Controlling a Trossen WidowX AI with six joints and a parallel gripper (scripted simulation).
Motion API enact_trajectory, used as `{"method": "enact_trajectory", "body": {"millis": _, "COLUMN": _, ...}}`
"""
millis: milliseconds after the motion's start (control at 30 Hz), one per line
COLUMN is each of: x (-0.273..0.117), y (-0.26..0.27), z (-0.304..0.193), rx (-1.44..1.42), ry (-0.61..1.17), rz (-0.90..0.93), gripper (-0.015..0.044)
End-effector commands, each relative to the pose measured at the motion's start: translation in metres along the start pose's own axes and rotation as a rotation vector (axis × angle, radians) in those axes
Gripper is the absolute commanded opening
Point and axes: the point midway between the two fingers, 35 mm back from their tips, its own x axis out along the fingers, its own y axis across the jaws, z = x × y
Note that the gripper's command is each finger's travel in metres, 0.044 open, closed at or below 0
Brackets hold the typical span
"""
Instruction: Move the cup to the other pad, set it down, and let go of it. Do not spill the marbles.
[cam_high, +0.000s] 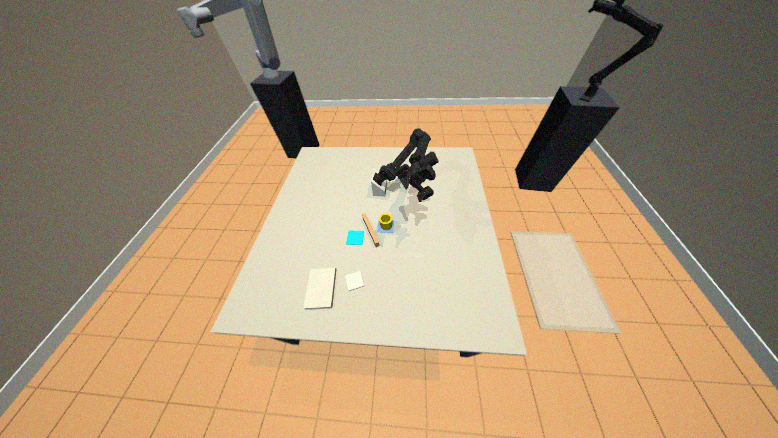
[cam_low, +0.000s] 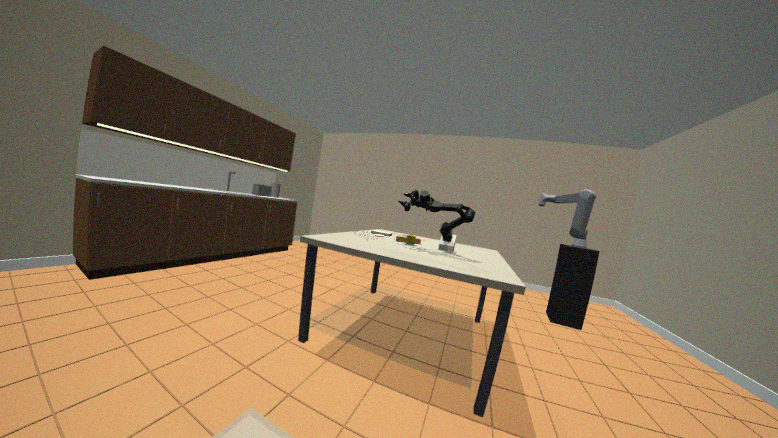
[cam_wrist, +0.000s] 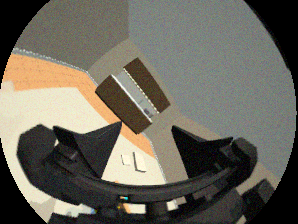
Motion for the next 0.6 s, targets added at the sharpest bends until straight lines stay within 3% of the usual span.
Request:
{"method": "enact_trajectory", "body": {"millis": 0, "x": 0.002, "y": 0.000, "z": -0.004, "rx": 0.010, "ry": 0.019, "rz": 0.005, "gripper": 0.0374}}
{"method": "enact_trajectory", "body": {"millis": 133, "x": 0.019, "y": 0.008, "z": -0.087, "rx": 0.241, "ry": 0.413, "rz": 0.064, "gripper": 0.0269}}
{"method": "enact_trajectory", "body": {"millis": 267, "x": 0.008, "y": 0.014, "z": -0.156, "rx": 0.507, "ry": 0.781, "rz": 0.038, "gripper": 0.0167}}
{"method": "enact_trajectory", "body": {"millis": 433, "x": -0.031, "y": 0.026, "z": -0.221, "rx": 0.928, "ry": 1.269, "rz": -0.128, "gripper": 0.0167}}
{"method": "enact_trajectory", "body": {"millis": 567, "x": -0.071, "y": 0.039, "z": -0.243, "rx": 1.322, "ry": 1.657, "rz": -0.403, "gripper": 0.0167}}
